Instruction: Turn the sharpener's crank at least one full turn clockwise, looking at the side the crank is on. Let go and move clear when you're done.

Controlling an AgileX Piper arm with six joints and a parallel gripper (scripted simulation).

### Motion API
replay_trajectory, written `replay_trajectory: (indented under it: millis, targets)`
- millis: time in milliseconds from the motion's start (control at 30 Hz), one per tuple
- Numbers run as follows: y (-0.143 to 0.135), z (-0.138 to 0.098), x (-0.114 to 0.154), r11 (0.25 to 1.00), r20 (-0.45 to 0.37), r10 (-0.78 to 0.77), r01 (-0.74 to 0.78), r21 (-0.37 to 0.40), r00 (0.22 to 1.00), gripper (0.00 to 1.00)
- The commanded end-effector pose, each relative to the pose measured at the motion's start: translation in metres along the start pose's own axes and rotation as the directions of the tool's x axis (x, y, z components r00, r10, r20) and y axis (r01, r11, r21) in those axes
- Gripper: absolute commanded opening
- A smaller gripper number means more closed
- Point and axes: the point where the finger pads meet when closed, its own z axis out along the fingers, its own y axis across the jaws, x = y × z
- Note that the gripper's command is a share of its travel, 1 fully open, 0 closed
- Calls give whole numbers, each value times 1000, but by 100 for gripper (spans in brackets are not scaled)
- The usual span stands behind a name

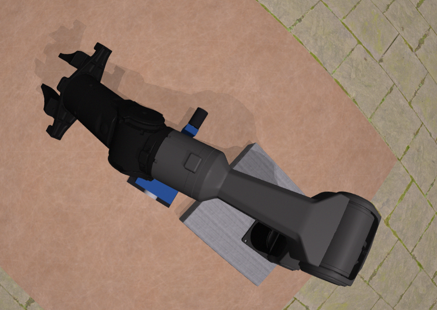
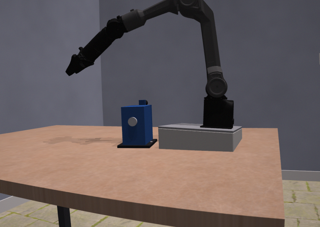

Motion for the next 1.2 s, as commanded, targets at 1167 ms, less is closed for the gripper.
replay_trajectory:
  millis: [1167]
  targets:
    - [-100, -68, 110, 712, -197, 699, -644, 278, 688, 69]
